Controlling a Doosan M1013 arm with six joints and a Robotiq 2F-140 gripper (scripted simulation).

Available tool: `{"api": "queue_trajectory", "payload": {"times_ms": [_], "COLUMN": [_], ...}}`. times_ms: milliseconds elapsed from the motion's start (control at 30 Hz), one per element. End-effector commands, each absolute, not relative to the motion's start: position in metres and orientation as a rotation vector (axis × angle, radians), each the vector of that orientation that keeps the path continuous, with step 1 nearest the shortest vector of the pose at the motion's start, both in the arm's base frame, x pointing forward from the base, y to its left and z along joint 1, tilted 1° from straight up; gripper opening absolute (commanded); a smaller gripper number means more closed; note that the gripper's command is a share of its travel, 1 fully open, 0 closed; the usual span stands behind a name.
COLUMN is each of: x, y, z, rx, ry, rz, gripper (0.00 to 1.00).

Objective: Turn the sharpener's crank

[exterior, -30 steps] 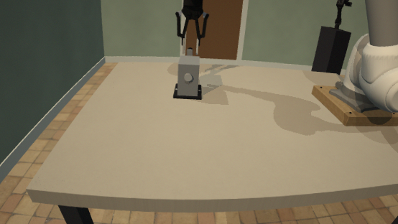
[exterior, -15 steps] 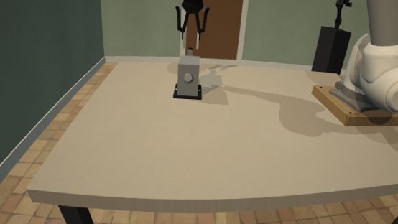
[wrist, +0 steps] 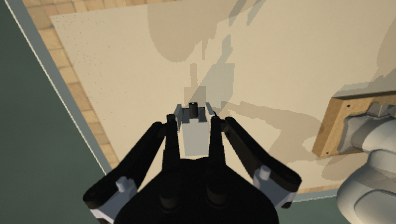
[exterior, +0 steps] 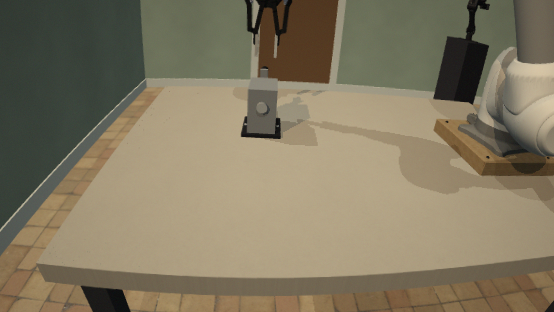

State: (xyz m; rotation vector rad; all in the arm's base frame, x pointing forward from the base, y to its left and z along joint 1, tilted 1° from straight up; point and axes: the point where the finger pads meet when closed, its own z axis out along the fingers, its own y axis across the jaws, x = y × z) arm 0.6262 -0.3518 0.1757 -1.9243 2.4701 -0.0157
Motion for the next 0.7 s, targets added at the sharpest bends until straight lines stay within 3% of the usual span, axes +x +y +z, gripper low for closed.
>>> {"api": "queue_trajectory", "payload": {"times_ms": [0,300,333,667], "x": [0.6273,0.6273,0.6273,0.6273], "y": [-0.3489,-0.3489,-0.3489,-0.3489], "z": [0.1859,0.1880,0.1880,0.1880], "rx": [-1.913,-1.913,-1.913,-1.913], "ry": [2.472,2.472,2.472,2.472], "rz": [-0.012,-0.012,-0.012,-0.012], "gripper": [0.32,0.32,0.00,0.00]}}
